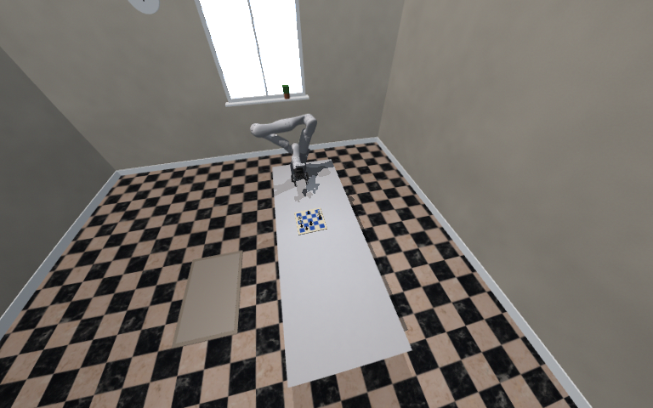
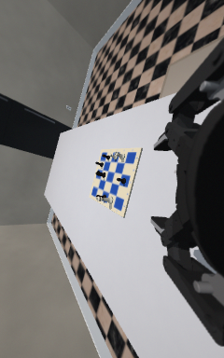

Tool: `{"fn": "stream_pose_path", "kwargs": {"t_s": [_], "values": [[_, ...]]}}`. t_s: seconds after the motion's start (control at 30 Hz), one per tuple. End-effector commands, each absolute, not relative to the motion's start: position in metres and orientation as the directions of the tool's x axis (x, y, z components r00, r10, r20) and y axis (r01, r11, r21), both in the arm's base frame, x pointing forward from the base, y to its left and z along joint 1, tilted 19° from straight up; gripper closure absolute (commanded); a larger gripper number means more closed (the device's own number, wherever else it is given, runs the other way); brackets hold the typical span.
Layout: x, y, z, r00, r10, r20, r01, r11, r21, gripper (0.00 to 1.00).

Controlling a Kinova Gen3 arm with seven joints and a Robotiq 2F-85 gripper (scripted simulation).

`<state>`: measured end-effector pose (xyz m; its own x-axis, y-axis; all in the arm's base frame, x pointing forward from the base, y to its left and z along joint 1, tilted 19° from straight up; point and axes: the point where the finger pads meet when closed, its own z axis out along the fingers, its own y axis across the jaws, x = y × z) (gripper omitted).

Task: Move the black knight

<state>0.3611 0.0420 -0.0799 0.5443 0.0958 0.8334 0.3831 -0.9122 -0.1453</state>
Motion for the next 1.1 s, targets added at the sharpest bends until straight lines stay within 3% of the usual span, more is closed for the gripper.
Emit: {"fn": "stream_pose_path", "kwargs": {"t_s": [0.0, 0.57, 1.07], "values": [[0.363, 0.037, -0.077, 0.539, 0.102, 0.836, 0.382, -0.914, -0.135, 0.00], [0.376, 0.033, -0.084, 0.548, 0.082, 0.833, 0.349, -0.927, -0.138, 0.00], [0.451, -0.006, -0.104, 0.560, -0.039, 0.828, 0.144, -0.979, -0.143, 0.00]]}}
